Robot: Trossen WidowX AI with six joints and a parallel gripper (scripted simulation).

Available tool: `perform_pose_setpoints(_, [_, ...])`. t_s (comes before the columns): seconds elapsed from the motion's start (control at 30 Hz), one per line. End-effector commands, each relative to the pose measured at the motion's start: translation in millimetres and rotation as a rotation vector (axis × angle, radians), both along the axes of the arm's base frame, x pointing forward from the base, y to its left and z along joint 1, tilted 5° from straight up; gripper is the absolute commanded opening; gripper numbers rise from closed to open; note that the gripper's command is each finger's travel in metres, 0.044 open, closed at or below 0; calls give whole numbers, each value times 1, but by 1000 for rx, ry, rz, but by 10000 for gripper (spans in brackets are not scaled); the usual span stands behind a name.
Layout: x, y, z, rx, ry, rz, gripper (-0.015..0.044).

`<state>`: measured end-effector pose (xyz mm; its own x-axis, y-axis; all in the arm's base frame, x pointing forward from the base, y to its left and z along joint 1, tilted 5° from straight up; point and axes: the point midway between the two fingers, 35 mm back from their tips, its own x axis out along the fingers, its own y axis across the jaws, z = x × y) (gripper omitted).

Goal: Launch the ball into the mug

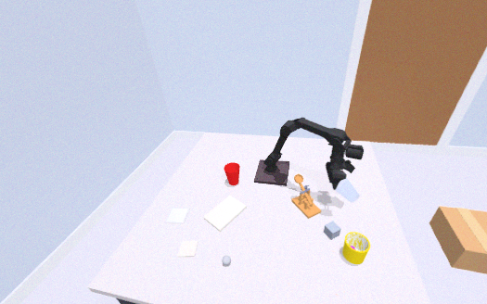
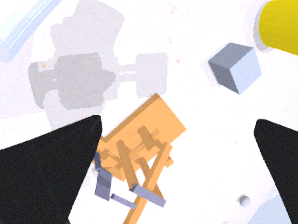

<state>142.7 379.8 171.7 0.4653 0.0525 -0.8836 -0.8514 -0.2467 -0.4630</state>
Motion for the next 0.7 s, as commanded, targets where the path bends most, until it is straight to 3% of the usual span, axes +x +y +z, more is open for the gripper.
perform_pose_setpoints(0.0, [20, 14, 10, 113, 25, -93, 440])
perform_pose_setpoints(0.67, [127, 53, 87, 671, 98, -459, 440])
